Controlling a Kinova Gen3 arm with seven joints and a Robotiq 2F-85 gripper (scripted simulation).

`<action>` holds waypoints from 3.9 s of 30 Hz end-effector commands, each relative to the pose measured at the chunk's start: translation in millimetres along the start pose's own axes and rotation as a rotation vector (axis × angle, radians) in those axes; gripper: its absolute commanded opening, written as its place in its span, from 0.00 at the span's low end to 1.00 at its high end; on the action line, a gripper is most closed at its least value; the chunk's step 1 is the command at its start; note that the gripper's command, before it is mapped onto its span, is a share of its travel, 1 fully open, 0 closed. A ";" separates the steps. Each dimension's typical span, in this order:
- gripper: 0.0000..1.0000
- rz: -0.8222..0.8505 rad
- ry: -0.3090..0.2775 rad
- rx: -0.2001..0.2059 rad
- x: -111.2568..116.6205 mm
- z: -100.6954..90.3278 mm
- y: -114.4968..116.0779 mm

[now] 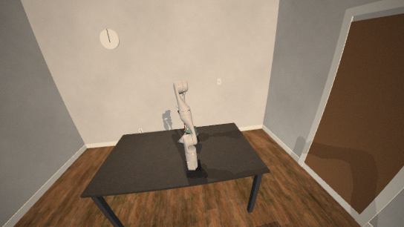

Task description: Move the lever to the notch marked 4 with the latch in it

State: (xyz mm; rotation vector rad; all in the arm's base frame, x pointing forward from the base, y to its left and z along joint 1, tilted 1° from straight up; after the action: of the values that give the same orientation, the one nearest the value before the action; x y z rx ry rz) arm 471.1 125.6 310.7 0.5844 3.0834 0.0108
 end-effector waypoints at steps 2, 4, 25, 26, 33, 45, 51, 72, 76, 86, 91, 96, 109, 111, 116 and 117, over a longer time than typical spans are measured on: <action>0.00 -0.006 0.020 0.008 6.9 4.5 0.7; 0.00 -0.006 0.020 0.008 7.3 4.6 0.7; 0.00 -0.006 0.020 0.008 37.1 11.3 -1.1; 0.00 -0.006 0.020 0.008 39.4 12.0 -1.2; 0.00 -0.006 0.020 0.008 54.3 17.0 -2.1; 0.00 -0.006 0.020 0.008 64.9 21.1 -2.8; 0.00 -0.006 0.020 0.008 65.5 21.4 -2.8; 0.00 -0.006 0.020 0.008 65.5 21.4 -2.8; 0.00 -0.006 0.020 0.008 65.5 21.4 -2.8; 0.98 -0.006 0.020 0.008 65.5 21.4 -2.8; 0.98 -0.006 0.020 0.008 65.5 21.4 -2.8; 0.98 -0.006 0.020 0.008 65.5 21.4 -2.8; 0.98 -0.006 0.020 0.008 65.5 21.4 -2.8; 0.98 -0.006 0.020 0.008 65.5 21.4 -2.8; 0.98 -0.006 0.020 0.008 65.5 21.4 -2.8; 0.98 -0.006 0.020 0.008 65.5 21.4 -2.8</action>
State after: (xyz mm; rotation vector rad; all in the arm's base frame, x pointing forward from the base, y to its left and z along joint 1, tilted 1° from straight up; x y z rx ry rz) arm 409.0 147.0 288.5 0.5791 3.1070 0.0028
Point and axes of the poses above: the point where the finger pads meet when closed, its own z axis out along the fingers, its own y axis across the jaws, x = y × z, the point moved 7 cm from there along -z, back along the fingers, and after that the axes turned 3 degrees about z, right-handed, at the moved point
